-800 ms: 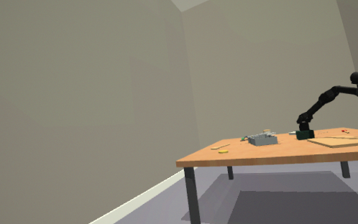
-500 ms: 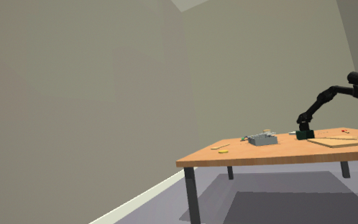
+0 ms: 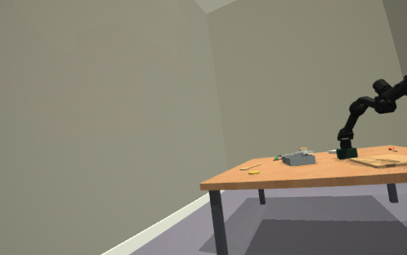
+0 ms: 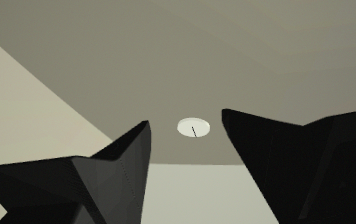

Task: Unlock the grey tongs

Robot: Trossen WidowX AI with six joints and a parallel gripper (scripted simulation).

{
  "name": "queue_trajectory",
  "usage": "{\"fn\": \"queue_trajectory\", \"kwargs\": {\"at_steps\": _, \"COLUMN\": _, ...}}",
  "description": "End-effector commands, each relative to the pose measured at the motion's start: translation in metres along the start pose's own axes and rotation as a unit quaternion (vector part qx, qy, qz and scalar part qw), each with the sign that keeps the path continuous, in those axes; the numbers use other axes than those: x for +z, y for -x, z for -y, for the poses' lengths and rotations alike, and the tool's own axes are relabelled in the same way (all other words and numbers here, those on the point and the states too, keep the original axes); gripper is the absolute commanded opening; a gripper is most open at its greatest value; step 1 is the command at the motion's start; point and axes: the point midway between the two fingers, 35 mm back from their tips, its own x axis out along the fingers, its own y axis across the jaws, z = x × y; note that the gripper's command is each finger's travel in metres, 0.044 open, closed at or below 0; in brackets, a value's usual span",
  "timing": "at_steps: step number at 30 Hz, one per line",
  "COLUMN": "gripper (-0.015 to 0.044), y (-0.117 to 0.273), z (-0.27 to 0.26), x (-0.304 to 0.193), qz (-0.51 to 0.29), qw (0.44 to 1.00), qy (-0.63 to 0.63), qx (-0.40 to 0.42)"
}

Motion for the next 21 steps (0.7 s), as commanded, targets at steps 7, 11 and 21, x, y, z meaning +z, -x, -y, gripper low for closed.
{"fn": "queue_trajectory", "kwargs": {"at_steps": 7, "gripper": 0.026, "y": 0.084, "z": -0.083, "x": -0.044, "qz": -0.022, "qw": 0.975, "qy": -0.147, "qx": 0.167}}
{"fn": "queue_trajectory", "kwargs": {"at_steps": 11, "gripper": 0.026, "y": 0.117, "z": -0.109, "x": -0.055, "qz": -0.046, "qw": 0.951, "qy": -0.204, "qx": 0.227}}
{"fn": "queue_trajectory", "kwargs": {"at_steps": 21, "gripper": 0.026, "y": 0.261, "z": -0.176, "x": -0.094, "qz": -0.179, "qw": 0.815, "qy": -0.366, "qx": 0.413}}
